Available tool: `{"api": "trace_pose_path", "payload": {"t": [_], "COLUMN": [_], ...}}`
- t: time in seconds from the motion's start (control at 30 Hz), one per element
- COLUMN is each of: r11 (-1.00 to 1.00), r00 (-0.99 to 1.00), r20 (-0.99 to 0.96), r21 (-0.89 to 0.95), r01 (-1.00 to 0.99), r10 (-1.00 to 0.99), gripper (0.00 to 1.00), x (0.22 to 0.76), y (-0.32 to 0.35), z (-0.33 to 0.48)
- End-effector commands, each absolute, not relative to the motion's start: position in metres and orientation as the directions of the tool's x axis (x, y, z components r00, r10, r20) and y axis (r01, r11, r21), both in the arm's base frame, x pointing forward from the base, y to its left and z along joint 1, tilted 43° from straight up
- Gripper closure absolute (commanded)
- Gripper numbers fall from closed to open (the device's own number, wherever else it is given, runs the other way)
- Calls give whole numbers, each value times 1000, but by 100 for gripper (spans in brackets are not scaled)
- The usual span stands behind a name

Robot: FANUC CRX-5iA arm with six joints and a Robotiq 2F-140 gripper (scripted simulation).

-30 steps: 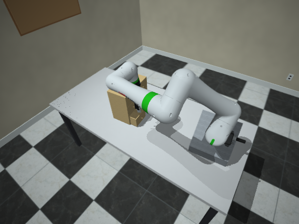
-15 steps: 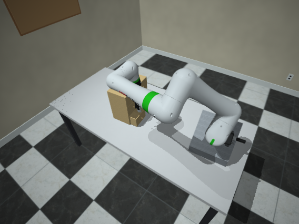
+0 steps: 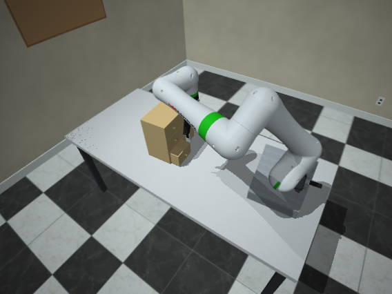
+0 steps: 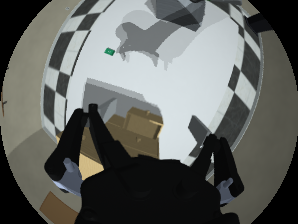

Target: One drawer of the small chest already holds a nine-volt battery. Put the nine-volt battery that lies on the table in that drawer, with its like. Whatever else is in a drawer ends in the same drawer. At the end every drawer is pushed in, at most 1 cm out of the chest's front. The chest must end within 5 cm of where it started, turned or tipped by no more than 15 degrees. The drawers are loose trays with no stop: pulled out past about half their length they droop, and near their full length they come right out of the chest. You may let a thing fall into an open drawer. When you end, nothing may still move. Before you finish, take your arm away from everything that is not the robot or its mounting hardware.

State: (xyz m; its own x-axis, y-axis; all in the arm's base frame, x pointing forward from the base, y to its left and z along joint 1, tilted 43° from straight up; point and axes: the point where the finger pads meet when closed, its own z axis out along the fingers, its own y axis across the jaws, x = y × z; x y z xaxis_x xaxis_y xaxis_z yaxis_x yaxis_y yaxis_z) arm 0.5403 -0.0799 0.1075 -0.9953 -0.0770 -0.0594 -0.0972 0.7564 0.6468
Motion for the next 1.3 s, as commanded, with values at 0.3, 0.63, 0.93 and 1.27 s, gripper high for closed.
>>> {"api": "trace_pose_path", "payload": {"t": [0.3, 0.63, 0.93, 1.27], "r11": [727, 727, 727, 727], "r00": [-999, -999, -999, -999], "r20": [-2, -2, -2, -3], "r21": [686, 686, 686, 686], "r01": [22, 22, 22, 22], "r10": [33, 33, 33, 33], "gripper": [0, 0, 0, 0], "x": [510, 509, 476, 410], "y": [-100, -100, -90, -69], "z": [130, 130, 117, 91]}}
